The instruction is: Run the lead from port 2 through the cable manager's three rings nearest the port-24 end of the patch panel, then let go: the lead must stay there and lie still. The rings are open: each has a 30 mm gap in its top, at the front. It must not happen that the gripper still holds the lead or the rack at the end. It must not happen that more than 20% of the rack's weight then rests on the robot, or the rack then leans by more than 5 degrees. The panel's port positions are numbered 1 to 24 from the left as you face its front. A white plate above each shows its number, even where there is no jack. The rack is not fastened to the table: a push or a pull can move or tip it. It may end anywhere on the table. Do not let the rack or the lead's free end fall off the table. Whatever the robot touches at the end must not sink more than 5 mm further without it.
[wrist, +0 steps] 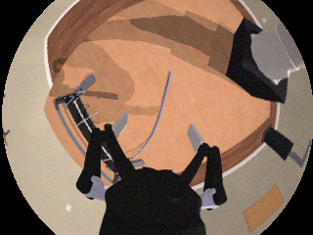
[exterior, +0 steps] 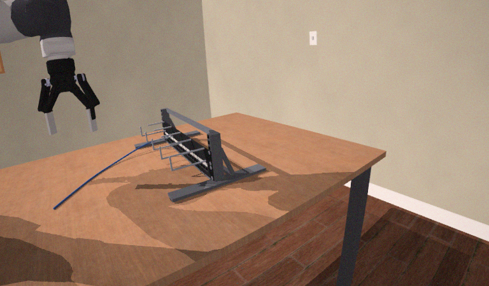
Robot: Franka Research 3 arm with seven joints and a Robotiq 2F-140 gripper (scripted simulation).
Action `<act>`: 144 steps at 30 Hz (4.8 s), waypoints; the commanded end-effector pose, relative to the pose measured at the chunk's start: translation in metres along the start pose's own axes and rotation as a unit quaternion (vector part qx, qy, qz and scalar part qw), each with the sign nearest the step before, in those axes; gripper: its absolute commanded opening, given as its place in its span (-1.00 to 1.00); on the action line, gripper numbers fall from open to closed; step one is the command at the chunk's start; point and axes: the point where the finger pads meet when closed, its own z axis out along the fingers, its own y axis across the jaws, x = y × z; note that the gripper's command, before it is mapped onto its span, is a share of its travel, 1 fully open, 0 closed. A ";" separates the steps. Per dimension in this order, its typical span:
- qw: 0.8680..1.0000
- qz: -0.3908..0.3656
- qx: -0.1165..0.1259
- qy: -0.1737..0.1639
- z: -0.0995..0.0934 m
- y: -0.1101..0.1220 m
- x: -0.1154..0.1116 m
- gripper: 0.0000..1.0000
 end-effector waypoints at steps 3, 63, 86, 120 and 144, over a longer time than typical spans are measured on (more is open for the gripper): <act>0.992 -0.124 0.001 -0.023 -0.001 0.008 -0.002 1.00; 0.992 -0.124 0.001 -0.023 -0.001 0.008 -0.002 -1.00; 0.999 0.031 -0.003 -0.023 -0.001 0.012 0.010 -0.60; 0.999 0.031 -0.003 -0.023 0.002 0.012 0.010 -0.60; 0.999 0.031 -0.003 -0.023 0.071 0.013 0.007 -0.60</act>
